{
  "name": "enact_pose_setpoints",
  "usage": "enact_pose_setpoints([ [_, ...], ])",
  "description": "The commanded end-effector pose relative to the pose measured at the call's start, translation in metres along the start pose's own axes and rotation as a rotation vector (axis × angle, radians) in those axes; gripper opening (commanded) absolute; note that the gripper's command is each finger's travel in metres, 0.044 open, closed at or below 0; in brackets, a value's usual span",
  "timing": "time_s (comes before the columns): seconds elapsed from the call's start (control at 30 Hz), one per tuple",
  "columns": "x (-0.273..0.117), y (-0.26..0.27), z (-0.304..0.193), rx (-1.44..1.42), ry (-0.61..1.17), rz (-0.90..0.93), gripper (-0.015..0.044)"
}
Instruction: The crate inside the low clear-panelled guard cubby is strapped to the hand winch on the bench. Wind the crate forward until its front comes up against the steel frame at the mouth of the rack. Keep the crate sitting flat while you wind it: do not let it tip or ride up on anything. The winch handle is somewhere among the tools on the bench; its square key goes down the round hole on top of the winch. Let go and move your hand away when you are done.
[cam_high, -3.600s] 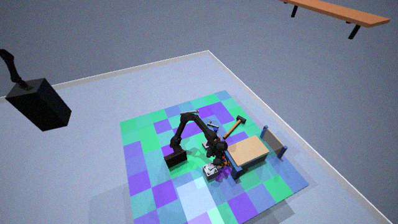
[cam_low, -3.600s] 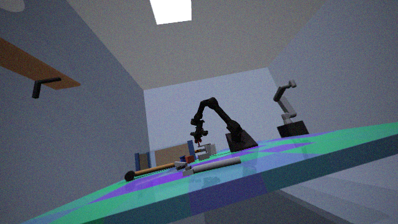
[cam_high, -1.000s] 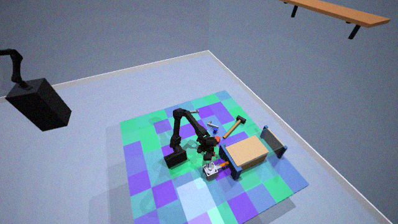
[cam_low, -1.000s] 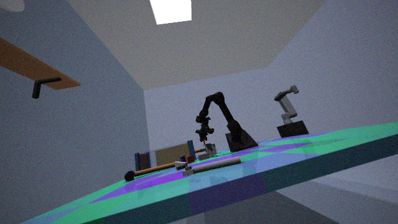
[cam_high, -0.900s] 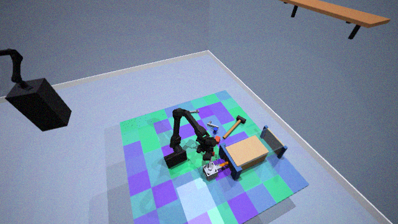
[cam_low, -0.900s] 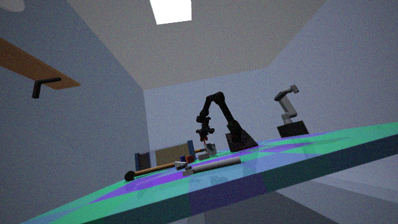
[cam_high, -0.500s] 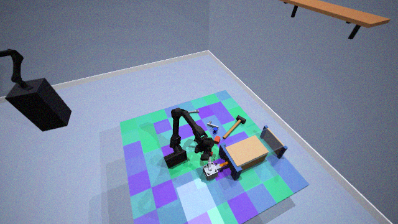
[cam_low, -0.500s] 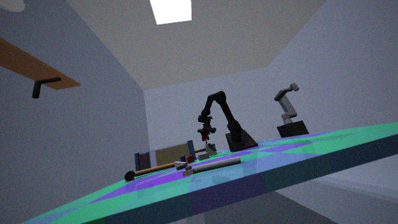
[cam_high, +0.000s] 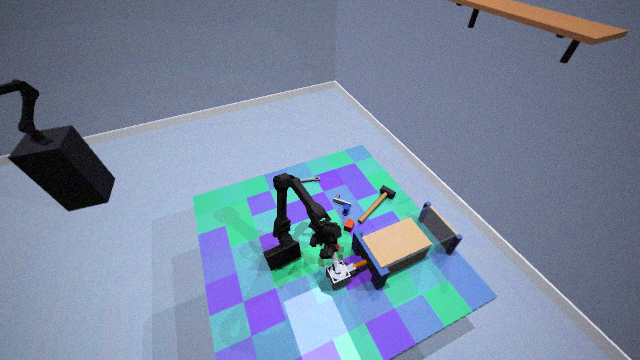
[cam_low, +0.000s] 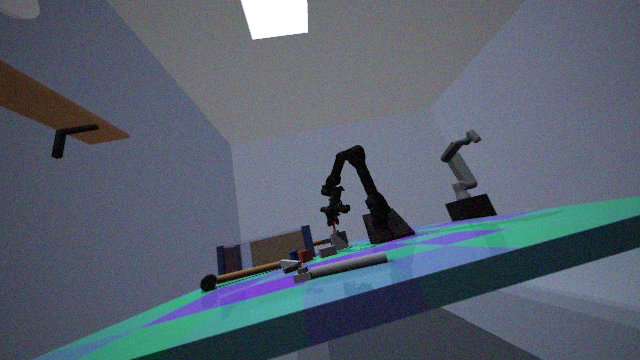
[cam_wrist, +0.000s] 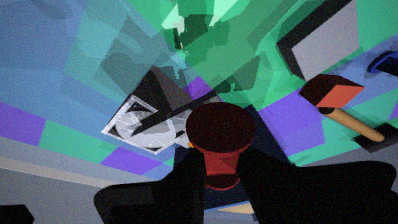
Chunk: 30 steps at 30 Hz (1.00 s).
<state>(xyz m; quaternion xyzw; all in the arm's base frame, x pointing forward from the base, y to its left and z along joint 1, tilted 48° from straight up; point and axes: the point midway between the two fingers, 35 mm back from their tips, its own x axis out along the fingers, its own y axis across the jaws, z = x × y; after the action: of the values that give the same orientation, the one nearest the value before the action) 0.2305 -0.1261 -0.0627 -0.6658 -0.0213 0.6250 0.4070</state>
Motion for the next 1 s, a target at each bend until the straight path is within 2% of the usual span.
enact_pose_setpoints([
  [0.0, -0.002, 0.008, 0.014, 0.019, -0.023, 0.015, 0.0],
  [0.97, -0.013, 0.03, 0.035, 0.02, -0.024, 0.018, 0.0],
])
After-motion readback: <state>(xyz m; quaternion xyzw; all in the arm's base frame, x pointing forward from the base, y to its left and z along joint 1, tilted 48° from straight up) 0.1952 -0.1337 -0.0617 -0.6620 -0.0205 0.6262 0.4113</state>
